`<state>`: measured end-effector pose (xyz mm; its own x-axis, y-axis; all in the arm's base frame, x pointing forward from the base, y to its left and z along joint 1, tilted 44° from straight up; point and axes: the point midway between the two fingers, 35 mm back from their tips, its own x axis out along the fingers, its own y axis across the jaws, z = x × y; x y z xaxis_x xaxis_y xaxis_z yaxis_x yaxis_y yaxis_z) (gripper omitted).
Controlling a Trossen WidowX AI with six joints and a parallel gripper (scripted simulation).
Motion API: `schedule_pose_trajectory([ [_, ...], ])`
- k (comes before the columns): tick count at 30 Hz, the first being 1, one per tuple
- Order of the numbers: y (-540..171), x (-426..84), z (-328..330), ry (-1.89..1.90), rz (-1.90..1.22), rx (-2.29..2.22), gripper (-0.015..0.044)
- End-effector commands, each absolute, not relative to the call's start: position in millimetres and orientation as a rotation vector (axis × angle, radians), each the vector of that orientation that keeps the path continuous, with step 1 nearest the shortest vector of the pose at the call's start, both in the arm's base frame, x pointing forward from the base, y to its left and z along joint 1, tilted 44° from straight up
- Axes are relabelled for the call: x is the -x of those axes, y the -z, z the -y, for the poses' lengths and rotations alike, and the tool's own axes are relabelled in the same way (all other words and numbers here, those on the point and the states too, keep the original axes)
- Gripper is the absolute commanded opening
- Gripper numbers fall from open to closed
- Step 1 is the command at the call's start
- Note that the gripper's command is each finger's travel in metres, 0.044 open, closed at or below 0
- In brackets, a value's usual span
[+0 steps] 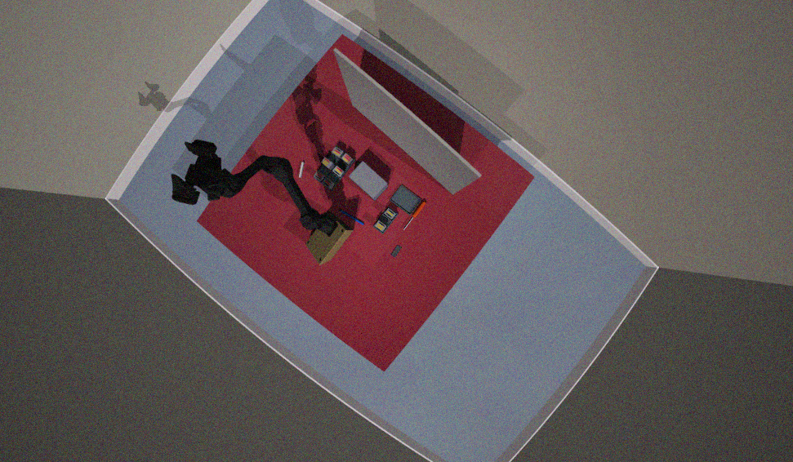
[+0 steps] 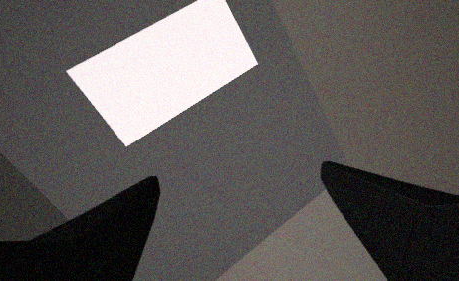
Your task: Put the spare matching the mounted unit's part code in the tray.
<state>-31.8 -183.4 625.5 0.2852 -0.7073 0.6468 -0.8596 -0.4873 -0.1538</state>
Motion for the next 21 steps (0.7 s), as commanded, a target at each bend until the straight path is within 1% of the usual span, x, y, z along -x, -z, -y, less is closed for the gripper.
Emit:
schedule_pose_trajectory([
  [1,-620,37,208,-1.141,1.435,-2.467,0.044],
  [6,-604,39,247,-1.351,1.443,-2.675,0.044],
  [13,-574,27,299,-1.599,1.464,-2.942,0.044],
  [17,-540,5,342,-1.788,1.504,-3.19,0.044],
  [21,-501,-29,377,-1.957,1.578,-3.437,0.044],
])
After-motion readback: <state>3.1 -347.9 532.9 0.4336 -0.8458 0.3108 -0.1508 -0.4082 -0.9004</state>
